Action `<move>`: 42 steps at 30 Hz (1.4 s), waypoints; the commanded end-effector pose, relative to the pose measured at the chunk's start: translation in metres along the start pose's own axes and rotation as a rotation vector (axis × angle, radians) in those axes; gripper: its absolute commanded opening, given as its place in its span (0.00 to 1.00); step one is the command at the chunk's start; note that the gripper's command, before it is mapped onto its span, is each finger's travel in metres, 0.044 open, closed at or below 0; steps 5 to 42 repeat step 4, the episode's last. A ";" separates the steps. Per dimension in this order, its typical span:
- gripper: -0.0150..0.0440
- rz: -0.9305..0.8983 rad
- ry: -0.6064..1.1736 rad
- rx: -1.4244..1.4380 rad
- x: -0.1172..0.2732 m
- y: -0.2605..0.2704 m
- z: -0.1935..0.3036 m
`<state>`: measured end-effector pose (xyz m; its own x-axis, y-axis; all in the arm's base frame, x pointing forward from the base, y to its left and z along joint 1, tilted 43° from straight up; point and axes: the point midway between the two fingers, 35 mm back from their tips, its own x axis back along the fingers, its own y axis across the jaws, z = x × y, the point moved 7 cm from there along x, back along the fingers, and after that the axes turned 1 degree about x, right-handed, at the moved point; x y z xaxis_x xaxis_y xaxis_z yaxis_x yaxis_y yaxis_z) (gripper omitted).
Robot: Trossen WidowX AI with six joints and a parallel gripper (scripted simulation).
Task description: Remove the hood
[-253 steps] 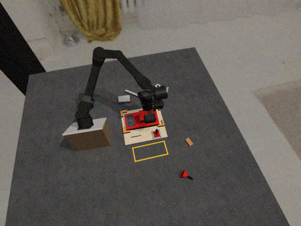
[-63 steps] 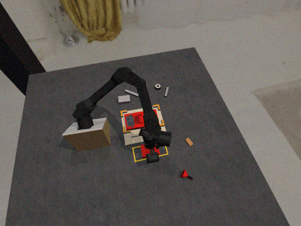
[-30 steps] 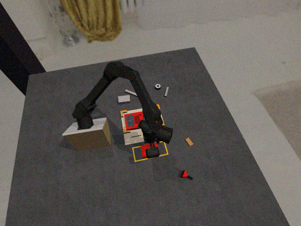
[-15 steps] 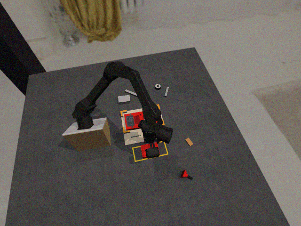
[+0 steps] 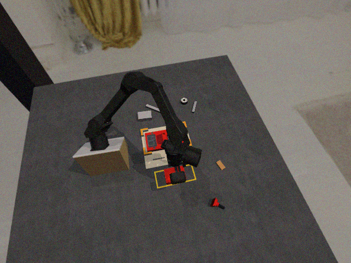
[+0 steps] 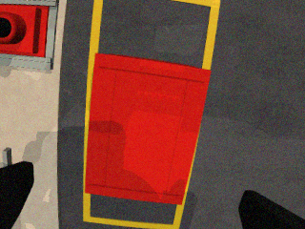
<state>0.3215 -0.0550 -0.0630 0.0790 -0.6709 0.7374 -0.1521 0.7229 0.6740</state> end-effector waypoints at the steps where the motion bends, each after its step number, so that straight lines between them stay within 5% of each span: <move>1: 1.00 0.002 0.002 0.004 0.000 0.000 0.000; 42: 1.00 0.002 0.002 0.004 0.000 0.000 0.000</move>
